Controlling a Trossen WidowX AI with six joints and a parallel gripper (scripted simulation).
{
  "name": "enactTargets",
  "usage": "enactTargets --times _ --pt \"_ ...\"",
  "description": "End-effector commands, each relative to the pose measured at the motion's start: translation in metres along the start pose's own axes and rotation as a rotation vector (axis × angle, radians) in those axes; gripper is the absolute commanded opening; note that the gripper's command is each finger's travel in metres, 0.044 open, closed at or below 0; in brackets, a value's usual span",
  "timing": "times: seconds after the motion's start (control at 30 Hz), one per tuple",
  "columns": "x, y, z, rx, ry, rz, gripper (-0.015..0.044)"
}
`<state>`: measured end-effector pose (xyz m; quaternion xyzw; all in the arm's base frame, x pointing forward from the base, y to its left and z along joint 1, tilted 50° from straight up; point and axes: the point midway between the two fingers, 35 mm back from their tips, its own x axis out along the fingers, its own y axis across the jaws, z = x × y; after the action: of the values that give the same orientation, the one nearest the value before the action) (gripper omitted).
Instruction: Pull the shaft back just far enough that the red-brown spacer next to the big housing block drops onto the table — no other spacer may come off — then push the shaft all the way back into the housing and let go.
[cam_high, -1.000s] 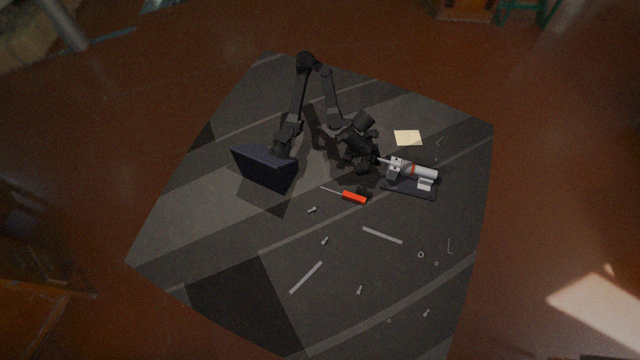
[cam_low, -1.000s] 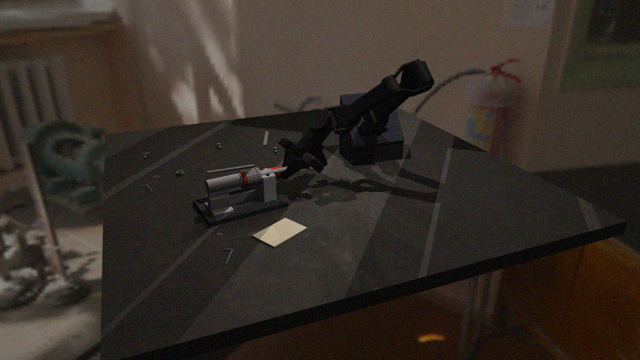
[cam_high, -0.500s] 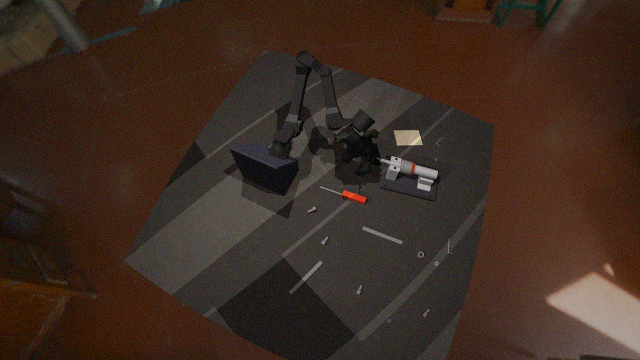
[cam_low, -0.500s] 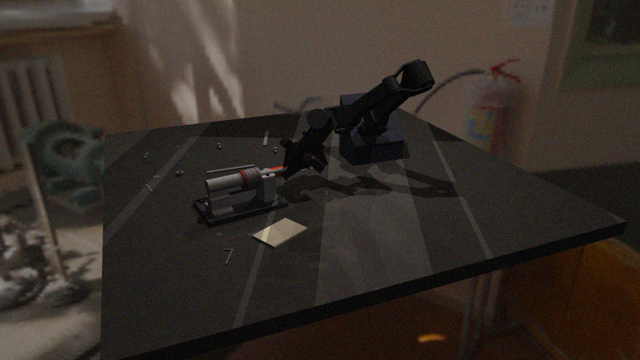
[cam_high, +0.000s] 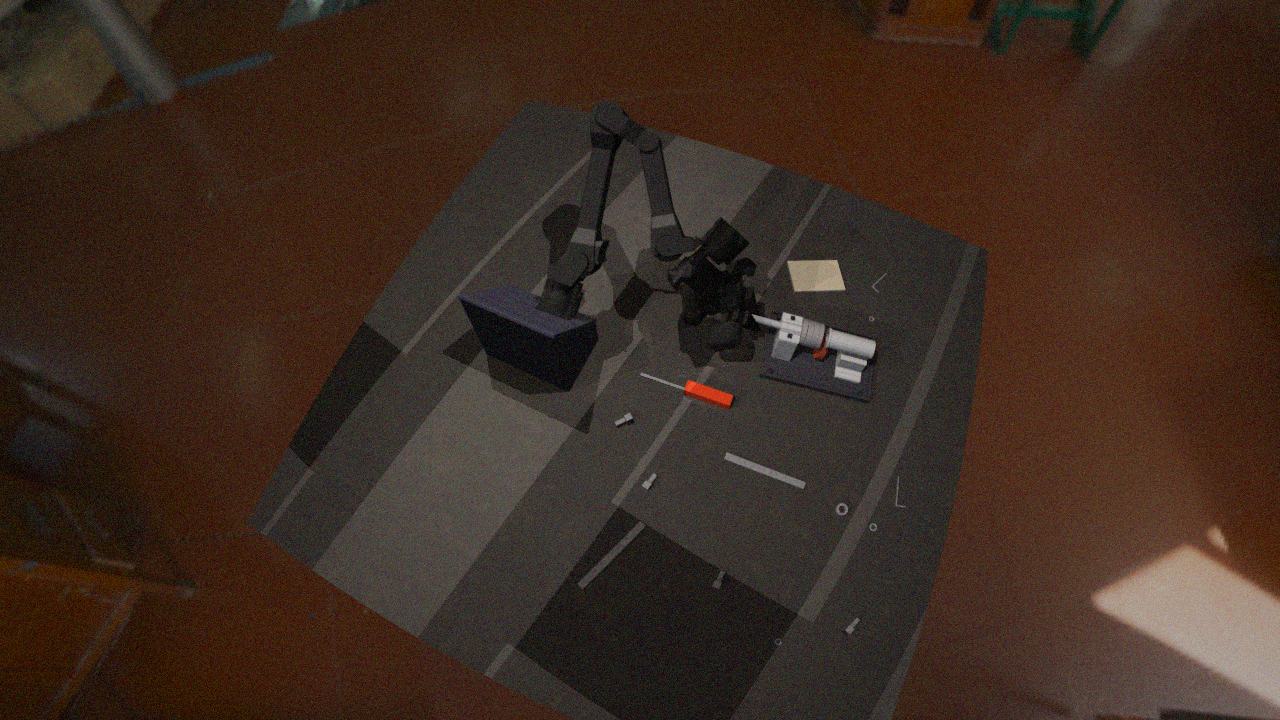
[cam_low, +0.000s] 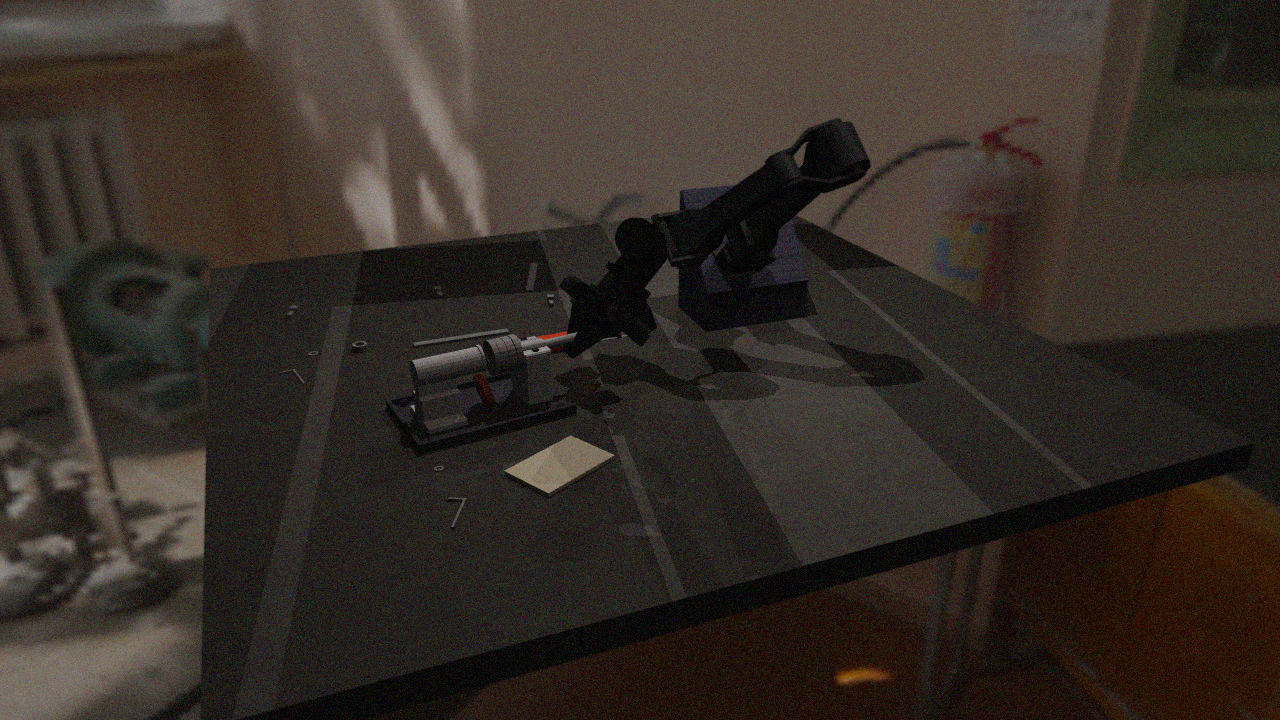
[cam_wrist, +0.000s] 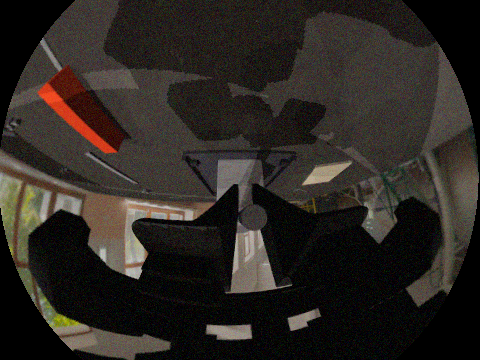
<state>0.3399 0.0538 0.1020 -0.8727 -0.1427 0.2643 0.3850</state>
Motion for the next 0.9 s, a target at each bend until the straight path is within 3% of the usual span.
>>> enactTargets --times 0.0,0.87 --pt "-0.0008 0.0012 0.0027 0.007 -0.005 0.002 0.0000" --pt "0.0002 -0.0001 -0.0002 0.007 -0.005 0.002 0.0000"
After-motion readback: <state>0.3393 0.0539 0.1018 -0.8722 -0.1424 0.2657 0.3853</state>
